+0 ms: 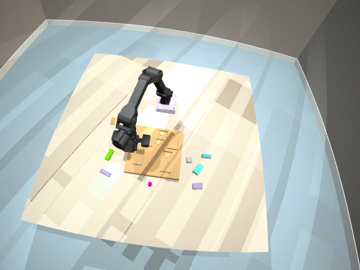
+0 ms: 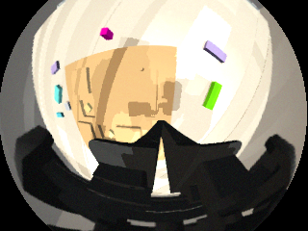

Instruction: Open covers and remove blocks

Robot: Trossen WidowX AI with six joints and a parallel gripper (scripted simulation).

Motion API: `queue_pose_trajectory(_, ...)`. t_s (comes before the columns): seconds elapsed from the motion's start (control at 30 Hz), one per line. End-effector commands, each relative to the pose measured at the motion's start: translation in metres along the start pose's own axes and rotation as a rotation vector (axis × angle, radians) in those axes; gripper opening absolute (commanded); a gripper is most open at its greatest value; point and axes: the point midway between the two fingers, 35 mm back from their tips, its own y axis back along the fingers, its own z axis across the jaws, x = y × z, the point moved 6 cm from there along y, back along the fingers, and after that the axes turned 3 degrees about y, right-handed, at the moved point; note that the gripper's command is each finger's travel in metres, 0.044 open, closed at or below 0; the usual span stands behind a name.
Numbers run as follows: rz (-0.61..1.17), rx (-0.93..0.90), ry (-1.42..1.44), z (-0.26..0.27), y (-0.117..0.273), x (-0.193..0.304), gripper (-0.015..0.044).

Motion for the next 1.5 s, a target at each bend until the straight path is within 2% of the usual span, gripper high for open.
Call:
queue_pose_trajectory(0.0,0.001,-0.005,0.004,0.0,0.0,0.0,0.0)
queue_pose_trajectory(1.47,0.001,-0.005,0.004,0.001,-0.036,-0.001,0.0)
